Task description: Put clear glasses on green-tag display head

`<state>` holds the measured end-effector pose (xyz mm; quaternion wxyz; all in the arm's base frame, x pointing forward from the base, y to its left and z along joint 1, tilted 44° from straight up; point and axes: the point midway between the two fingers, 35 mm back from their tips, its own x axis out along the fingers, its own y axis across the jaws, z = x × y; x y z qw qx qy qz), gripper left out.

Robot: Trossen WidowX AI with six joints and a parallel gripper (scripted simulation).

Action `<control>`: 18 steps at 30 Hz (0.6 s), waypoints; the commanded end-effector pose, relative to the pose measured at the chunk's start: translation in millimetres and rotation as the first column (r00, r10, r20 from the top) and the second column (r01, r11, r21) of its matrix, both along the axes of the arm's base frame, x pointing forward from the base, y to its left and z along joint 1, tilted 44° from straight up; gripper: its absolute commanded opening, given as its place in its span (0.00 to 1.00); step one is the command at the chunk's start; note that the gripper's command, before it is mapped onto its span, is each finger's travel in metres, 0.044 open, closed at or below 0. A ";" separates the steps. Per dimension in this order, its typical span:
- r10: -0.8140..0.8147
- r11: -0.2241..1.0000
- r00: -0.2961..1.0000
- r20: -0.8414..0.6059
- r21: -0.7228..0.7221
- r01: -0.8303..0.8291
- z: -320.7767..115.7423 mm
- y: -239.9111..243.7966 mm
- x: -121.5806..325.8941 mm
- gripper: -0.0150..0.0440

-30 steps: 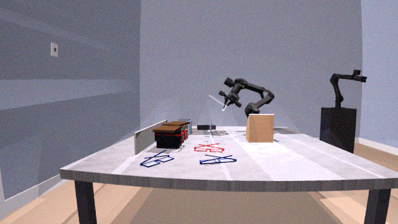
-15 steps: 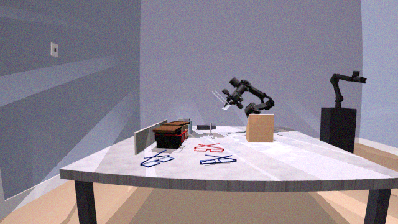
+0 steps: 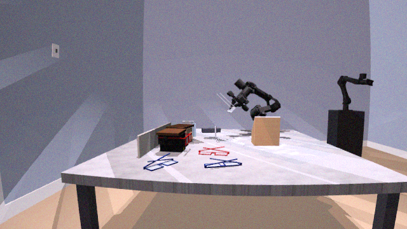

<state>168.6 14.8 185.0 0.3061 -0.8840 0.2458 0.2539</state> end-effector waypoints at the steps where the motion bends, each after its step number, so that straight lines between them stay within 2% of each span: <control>1: 0.001 1.000 1.000 0.000 0.003 -0.001 0.7 0.4 0.1 0.25; 18: -0.117 0.992 0.990 -0.080 0.028 0.120 -8.6 20.5 19.1 0.25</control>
